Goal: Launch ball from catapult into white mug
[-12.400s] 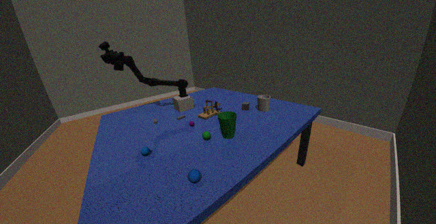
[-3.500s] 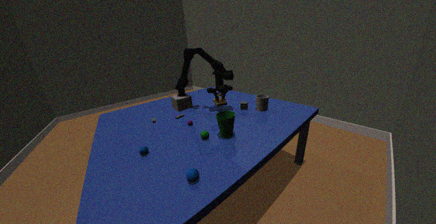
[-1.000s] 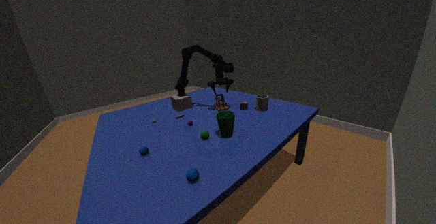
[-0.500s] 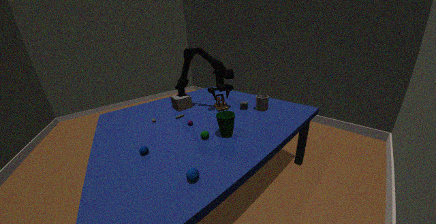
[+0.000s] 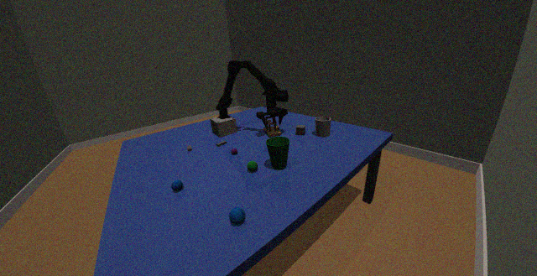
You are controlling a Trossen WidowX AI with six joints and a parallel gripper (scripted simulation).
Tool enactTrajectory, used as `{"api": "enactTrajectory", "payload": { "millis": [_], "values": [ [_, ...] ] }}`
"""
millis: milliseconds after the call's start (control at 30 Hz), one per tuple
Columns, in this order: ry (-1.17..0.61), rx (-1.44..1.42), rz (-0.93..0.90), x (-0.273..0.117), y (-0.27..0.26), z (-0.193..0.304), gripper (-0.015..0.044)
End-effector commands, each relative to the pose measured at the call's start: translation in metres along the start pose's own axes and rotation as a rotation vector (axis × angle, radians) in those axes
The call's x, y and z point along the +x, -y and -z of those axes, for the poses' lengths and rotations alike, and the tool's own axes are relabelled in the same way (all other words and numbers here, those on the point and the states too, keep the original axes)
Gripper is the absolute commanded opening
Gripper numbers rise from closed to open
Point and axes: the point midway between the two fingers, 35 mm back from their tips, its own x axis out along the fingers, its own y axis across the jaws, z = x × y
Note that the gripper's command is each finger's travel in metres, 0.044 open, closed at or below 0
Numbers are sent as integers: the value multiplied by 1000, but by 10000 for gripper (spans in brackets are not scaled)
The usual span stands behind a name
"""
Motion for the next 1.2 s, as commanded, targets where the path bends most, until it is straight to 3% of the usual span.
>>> {"api": "enactTrajectory", "payload": {
  "millis": [0,400,800,1000,1067,1167],
  "values": [
    [-2,-2,1,8,1,1,440],
    [-2,-2,1,23,2,1,440],
    [-1,1,2,20,1,1,125],
    [-1,1,2,17,1,1,65],
    [-1,1,3,-4,0,0,13],
    [-1,1,3,-29,1,1,0]
  ]
}}
